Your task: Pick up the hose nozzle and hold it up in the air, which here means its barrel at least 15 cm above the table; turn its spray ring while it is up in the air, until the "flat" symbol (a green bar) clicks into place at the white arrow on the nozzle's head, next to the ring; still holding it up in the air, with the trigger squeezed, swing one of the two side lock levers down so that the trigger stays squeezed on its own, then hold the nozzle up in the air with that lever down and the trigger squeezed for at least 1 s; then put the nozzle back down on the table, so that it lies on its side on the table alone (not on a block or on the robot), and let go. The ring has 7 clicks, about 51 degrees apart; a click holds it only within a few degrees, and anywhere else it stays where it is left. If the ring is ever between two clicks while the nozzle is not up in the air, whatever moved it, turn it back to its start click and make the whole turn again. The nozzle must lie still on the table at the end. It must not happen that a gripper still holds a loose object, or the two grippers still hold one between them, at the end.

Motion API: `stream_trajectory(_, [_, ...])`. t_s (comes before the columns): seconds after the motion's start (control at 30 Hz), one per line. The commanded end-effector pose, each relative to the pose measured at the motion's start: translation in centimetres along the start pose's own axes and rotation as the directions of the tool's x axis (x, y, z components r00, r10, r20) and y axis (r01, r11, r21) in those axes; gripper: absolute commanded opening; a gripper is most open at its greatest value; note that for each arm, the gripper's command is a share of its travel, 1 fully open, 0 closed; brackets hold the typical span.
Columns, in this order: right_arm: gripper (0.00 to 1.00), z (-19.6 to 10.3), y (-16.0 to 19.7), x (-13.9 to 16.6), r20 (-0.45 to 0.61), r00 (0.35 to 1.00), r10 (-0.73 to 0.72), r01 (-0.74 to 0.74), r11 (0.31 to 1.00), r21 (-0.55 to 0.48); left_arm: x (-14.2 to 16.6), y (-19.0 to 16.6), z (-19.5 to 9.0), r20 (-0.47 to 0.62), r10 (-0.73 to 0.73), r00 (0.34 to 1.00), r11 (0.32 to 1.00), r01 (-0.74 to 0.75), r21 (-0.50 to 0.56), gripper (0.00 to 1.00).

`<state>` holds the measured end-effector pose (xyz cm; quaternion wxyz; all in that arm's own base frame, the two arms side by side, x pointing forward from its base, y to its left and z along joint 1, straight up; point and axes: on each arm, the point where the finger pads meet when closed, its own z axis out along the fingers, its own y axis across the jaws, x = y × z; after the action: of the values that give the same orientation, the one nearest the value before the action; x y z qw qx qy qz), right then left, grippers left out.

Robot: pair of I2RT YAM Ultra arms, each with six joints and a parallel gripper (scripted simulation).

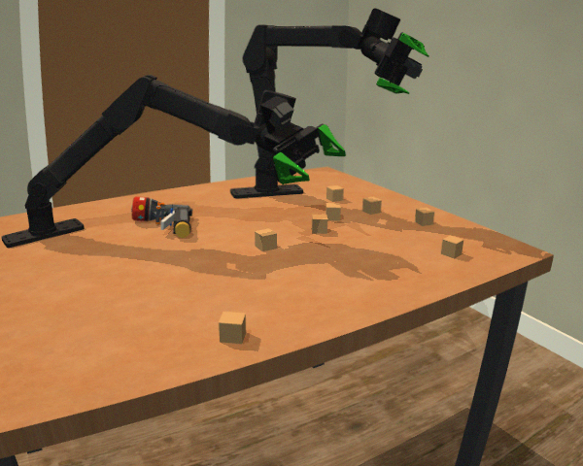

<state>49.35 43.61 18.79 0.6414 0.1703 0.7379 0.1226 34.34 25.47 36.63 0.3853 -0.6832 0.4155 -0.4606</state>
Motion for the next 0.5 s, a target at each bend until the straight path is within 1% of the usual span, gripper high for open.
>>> stream_trajectory(0.0, [1.00,0.5,0.0,-5.2,0.015,1.000,0.010,-0.009,1.000,-0.028,1.7,-1.4,-0.4,0.013,0.163,0.987,0.985,-0.163,0.053,1.00])
stream_trajectory(0.03, [1.00,0.6,-0.2,-5.3,0.006,1.000,-0.005,0.005,1.000,-0.030,1.8,-1.2,-0.2,0.015,0.185,0.983,0.981,-0.185,0.050,1.00])
stream_trajectory(0.13, [1.00,1.2,-1.1,-7.1,0.003,1.000,-0.017,0.018,0.999,-0.034,2.8,-1.3,0.0,0.017,0.257,0.966,0.964,-0.258,0.059,1.00])
stream_trajectory(0.2, [1.00,1.2,-1.1,-7.1,0.003,1.000,-0.017,0.018,0.999,-0.034,2.8,-1.3,0.0,0.017,0.257,0.966,0.964,-0.258,0.059,1.00])
stream_trajectory(0.23, [1.00,0.9,-0.6,-8.3,0.017,1.000,0.005,-0.005,0.999,-0.049,3.2,-2.2,-0.3,0.021,0.285,0.958,0.955,-0.286,0.079,1.00])
stream_trajectory(0.27, [1.00,1.3,-1.7,-7.9,0.001,1.000,-0.024,0.024,0.999,-0.035,3.1,-0.5,0.4,0.012,0.286,0.958,0.957,-0.286,0.049,1.00])
stream_trajectory(0.33, [1.00,1.7,-2.3,-9.8,0.010,1.000,-0.021,0.022,0.999,-0.038,4.2,-1.4,0.2,0.014,0.345,0.939,0.936,-0.345,0.072,1.00])
stream_trajectory(0.47, [1.00,2.3,-3.8,-12.4,0.013,0.999,-0.037,0.037,0.998,-0.041,5.4,-1.2,0.6,0.017,0.431,0.902,0.899,-0.431,0.080,1.00])
